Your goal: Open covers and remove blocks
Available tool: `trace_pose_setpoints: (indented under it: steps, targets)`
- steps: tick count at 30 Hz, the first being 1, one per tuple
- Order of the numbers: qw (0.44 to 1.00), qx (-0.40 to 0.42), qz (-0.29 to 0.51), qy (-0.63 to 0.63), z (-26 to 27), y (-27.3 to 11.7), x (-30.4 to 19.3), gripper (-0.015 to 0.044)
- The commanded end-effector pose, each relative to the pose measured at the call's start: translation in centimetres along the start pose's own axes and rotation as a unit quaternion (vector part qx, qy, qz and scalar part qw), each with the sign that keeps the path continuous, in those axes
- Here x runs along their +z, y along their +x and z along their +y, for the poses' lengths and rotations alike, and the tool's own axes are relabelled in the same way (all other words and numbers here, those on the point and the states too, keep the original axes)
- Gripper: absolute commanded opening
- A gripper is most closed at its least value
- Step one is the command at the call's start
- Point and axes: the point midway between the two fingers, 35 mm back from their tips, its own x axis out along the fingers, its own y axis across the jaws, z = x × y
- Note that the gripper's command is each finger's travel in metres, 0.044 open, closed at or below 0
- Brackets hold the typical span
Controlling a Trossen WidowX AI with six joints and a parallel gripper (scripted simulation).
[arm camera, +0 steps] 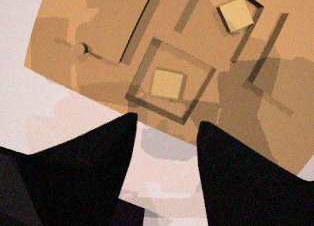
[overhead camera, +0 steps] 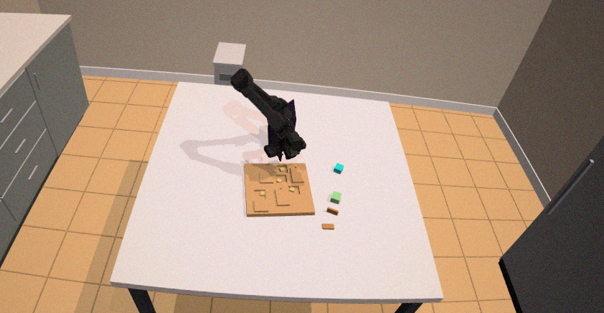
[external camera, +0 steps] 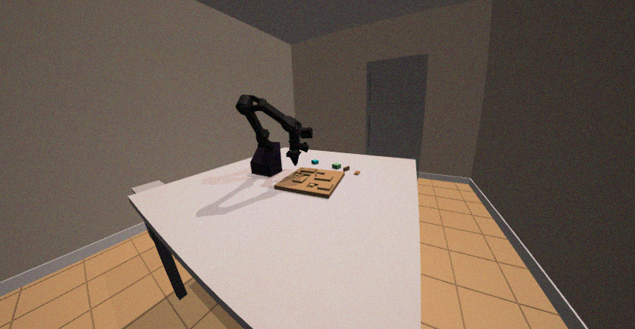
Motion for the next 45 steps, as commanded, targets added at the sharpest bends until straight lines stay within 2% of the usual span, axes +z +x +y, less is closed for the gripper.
trace_pose_setpoints:
  steps: [1, 16, 45]
  targets:
    - [1.000, 0.002, -0.003, 0.004, 0.0, 0.1, 0.2, 0.0144]
    - [1.000, 0.001, -0.002, 0.004, 0.0, 3.1, 0.2, 0.0144]
    - [1.000, 0.001, -0.002, 0.004, 0.0, 3.1, 0.2, 0.0144]
